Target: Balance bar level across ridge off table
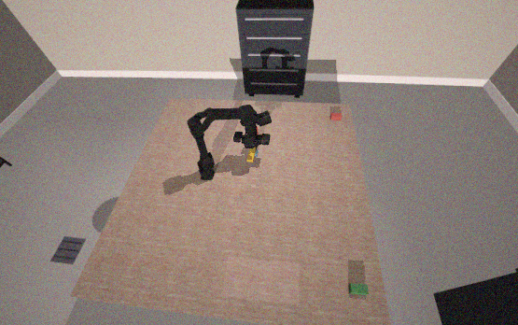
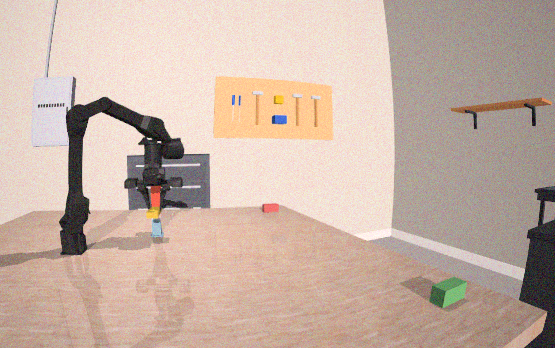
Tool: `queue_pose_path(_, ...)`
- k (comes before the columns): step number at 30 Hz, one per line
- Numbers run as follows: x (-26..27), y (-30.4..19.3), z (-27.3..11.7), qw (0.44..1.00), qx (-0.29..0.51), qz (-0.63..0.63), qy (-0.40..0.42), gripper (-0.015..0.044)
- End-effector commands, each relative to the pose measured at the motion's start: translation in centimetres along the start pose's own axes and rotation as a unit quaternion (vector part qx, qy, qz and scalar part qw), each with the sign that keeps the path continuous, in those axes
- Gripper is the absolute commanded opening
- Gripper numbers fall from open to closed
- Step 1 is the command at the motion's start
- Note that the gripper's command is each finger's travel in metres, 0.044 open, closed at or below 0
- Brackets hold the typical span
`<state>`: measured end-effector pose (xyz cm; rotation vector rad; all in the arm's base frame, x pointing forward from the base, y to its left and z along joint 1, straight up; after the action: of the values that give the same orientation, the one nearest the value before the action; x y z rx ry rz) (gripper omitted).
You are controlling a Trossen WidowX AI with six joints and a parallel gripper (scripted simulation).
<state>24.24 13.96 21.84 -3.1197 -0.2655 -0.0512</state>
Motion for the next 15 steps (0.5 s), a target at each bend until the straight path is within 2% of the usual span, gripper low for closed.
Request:
queue_pose_path(1, -0.11, 0.02, 0.77, 1.0, 0.001, 0.002, -0.003, 0.0)
queue_pose_path(15, -0.17, 0.03, 1.15, 1.0, 0.001, 0.002, -0.003, 0.0)
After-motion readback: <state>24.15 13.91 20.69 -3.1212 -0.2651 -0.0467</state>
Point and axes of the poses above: the point midway between the two fingers, 35 mm back from their tips, its own z axis out along the fingers, its own x axis across the jaws, y = z × x, the point moved 9 cm from there along -z, back along the fingers, and after that the axes turned 13 degrees about -z, right-handed, at the moved point
